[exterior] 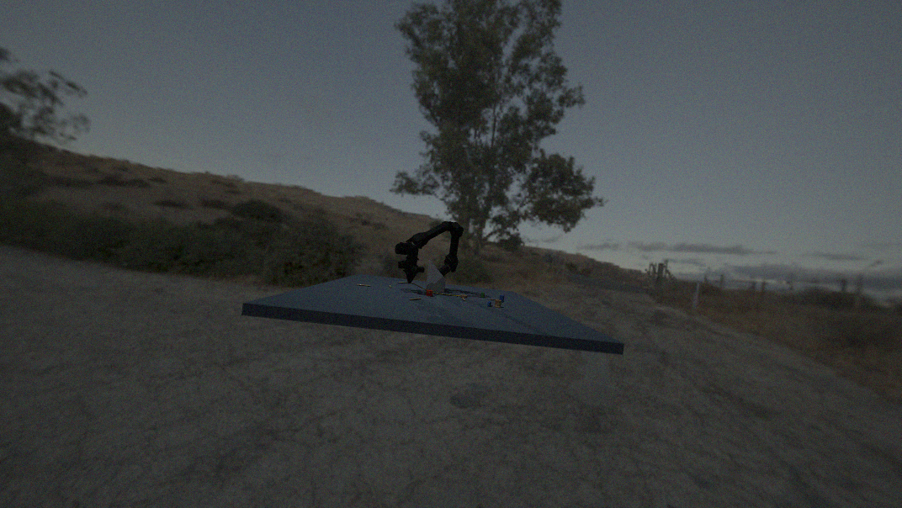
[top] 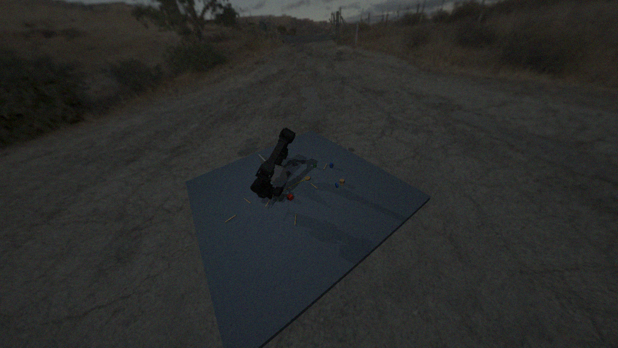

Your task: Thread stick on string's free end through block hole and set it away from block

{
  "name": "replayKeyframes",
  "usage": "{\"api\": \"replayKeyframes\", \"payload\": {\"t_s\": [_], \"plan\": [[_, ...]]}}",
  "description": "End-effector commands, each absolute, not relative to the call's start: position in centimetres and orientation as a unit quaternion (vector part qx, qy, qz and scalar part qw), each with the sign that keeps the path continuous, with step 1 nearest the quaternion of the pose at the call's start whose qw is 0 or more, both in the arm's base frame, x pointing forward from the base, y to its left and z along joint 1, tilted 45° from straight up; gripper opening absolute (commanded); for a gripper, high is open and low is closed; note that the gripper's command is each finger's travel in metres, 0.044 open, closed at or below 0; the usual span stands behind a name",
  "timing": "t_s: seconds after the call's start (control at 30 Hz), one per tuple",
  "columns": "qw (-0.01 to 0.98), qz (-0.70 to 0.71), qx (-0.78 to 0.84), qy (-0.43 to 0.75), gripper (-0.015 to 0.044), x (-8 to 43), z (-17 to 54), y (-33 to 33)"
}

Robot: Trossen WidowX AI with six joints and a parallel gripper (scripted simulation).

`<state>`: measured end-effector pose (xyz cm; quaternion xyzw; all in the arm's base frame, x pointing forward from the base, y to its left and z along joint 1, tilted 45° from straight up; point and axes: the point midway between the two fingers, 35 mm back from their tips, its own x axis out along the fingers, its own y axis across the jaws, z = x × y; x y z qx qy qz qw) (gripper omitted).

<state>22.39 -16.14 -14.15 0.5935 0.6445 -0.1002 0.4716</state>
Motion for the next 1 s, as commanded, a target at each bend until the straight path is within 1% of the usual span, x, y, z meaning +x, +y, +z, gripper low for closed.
{"api": "replayKeyframes", "payload": {"t_s": [0.0,0.4,0.97], "plan": [[0.474,-0.100,0.591,0.645,0.0000,22.4,-13.7,-16.5],[0.469,-0.103,0.596,0.644,0.0000,22.3,-13.7,-16.4],[0.395,-0.173,0.635,0.641,0.0000,23.2,-12.1,-15.1]]}}
